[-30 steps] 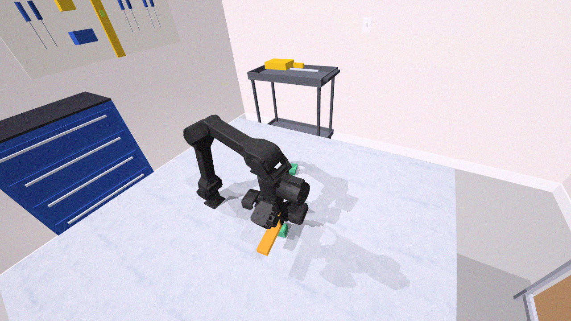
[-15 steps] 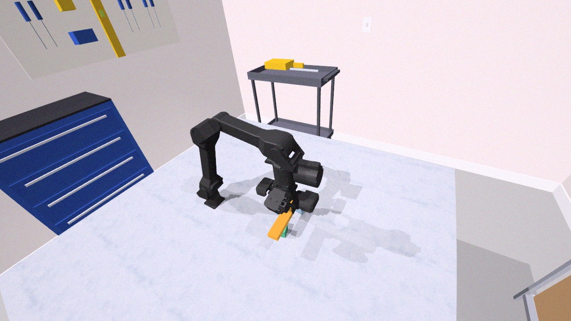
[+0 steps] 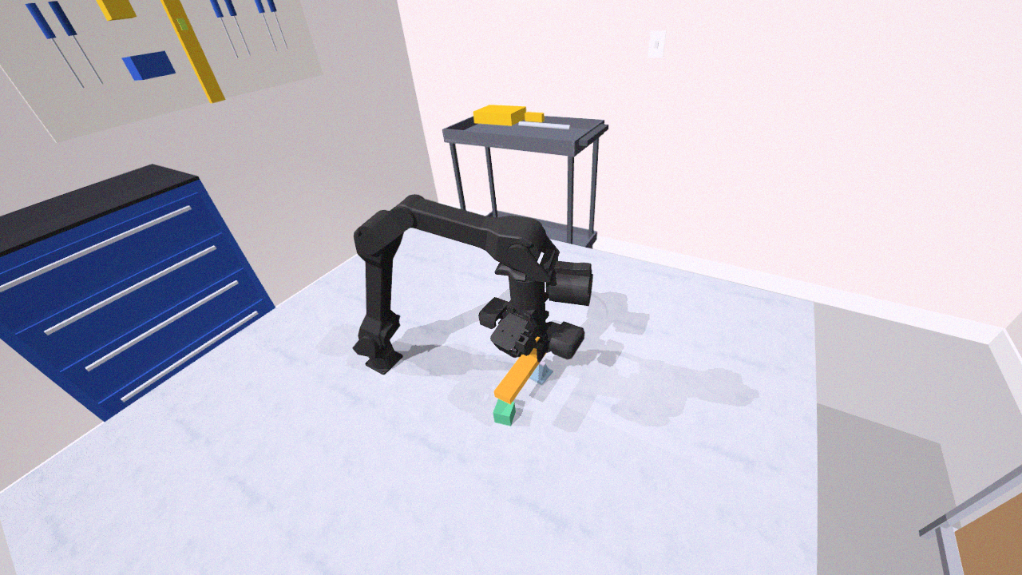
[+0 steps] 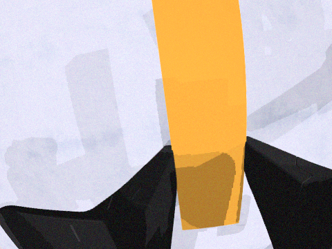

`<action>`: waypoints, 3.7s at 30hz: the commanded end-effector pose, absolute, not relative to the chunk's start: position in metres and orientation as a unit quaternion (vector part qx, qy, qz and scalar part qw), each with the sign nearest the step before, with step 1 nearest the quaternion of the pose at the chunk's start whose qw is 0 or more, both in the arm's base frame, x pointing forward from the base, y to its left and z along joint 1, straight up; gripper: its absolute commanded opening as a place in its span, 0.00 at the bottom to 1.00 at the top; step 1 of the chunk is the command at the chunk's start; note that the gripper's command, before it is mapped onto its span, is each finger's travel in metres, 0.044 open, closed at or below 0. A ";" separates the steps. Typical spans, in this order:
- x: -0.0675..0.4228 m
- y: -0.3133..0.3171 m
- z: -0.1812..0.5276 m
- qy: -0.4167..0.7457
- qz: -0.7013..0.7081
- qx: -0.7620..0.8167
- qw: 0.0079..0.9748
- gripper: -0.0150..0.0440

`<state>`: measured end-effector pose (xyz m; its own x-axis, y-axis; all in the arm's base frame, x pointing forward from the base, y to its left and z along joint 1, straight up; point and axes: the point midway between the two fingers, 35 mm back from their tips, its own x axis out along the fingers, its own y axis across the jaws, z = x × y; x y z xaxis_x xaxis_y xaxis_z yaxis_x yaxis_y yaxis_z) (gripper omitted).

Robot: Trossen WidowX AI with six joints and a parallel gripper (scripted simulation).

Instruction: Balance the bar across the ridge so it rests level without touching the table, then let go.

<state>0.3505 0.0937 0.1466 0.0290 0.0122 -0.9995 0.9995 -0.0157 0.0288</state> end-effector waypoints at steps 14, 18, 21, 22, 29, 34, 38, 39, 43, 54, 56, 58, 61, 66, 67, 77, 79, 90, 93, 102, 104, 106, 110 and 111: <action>0.344 0.159 0.147 0.467 -0.516 0.539 0.474 0.25; 0.343 0.164 0.147 0.465 -0.518 0.541 0.472 0.25; 0.344 0.164 0.144 0.465 -0.518 0.541 0.472 0.25; 0.344 0.165 0.142 0.465 -0.518 0.541 0.472 0.25; 0.345 0.166 0.131 0.465 -0.518 0.541 0.472 0.25; 0.345 0.166 0.123 0.465 -0.518 0.541 0.472 0.25; 0.345 0.166 0.116 0.465 -0.518 0.541 0.472 0.25; 0.345 0.165 0.114 0.465 -0.518 0.541 0.472 0.25; 0.345 0.165 0.108 0.465 -0.518 0.541 0.472 0.25; 0.345 0.165 0.104 0.465 -0.518 0.541 0.472 0.25; 0.345 0.165 0.105 0.465 -0.518 0.541 0.472 0.25; 0.345 0.165 0.106 0.465 -0.518 0.541 0.472 0.25; 0.345 0.165 0.106 0.465 -0.518 0.541 0.472 0.25; 0.345 0.165 0.105 0.465 -0.518 0.541 0.472 0.25; 0.345 0.165 0.105 0.465 -0.518 0.541 0.472 0.25; 0.345 0.165 0.104 0.465 -0.518 0.541 0.472 0.25; 0.345 0.165 0.104 0.465 -0.518 0.541 0.472 0.25; 0.345 0.165 0.103 0.465 -0.518 0.541 0.472 0.25; 0.345 0.165 0.103 0.465 -0.518 0.541 0.472 0.25; 0.345 0.165 0.102 0.465 -0.518 0.541 0.472 0.25; 0.345 0.165 0.102 0.465 -0.518 0.541 0.472 0.25; 0.345 0.165 0.102 0.465 -0.518 0.541 0.472 0.25; 0.345 0.165 0.102 0.465 -0.518 0.541 0.472 0.25; 0.345 0.165 0.101 0.465 -0.518 0.541 0.472 0.25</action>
